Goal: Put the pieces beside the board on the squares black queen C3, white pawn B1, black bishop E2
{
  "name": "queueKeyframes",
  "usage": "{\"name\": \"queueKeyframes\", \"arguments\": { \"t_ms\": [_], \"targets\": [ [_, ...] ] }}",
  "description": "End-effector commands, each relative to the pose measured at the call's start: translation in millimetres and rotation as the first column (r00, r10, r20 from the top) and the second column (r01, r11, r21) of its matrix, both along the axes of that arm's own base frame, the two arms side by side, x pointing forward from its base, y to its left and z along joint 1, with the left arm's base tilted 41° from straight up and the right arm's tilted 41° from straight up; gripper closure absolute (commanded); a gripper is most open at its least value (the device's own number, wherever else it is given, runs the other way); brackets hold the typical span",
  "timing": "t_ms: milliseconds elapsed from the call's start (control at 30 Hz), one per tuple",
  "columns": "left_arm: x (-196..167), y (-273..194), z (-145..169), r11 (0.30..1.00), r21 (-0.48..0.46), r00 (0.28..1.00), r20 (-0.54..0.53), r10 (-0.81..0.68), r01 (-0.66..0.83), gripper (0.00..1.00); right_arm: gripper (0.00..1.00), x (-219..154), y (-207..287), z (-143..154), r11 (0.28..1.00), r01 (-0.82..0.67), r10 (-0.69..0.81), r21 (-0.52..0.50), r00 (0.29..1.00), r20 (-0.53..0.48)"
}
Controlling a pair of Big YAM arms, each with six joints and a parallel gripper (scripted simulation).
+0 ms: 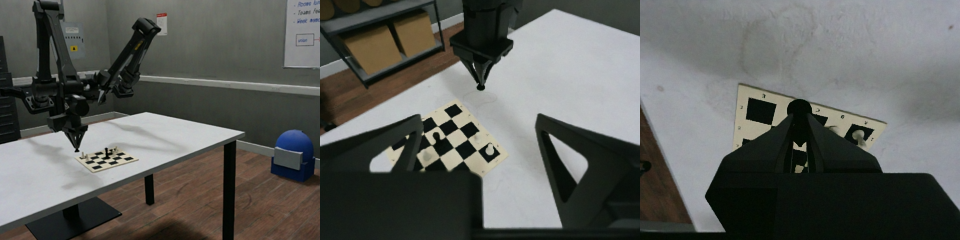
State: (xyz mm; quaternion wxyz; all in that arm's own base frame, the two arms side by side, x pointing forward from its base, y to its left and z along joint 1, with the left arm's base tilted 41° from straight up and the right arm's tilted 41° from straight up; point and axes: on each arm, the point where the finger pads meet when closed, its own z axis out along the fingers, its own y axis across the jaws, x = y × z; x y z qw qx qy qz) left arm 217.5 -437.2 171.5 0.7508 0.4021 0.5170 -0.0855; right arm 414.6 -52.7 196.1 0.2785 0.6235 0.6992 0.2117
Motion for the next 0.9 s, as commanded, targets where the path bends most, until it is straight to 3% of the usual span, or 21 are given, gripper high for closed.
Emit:
{"name": "queueKeyframes", "arguments": {
  "t_ms": [0,500,867],
  "targets": [
    [11,0,3,1.0,0.005,1.0,0.003,0.019,-0.019,0.0,0.97,-1,12,34,1.0,0.011,-0.012,0.028,0.999,0.034],
    [61,11,40,0.993,0.081,0.994,0.057,-0.09,0.086,0.0,0.97,52,92,39,1.0,0.0,0.0,0.016,1.0,0.019],
    [90,32,62,0.976,0.138,0.981,0.069,-0.181,0.17,0.0,0.97,76,92,20,1.0,-0.006,0.006,-0.002,1.0,0.018]
  ]
}}
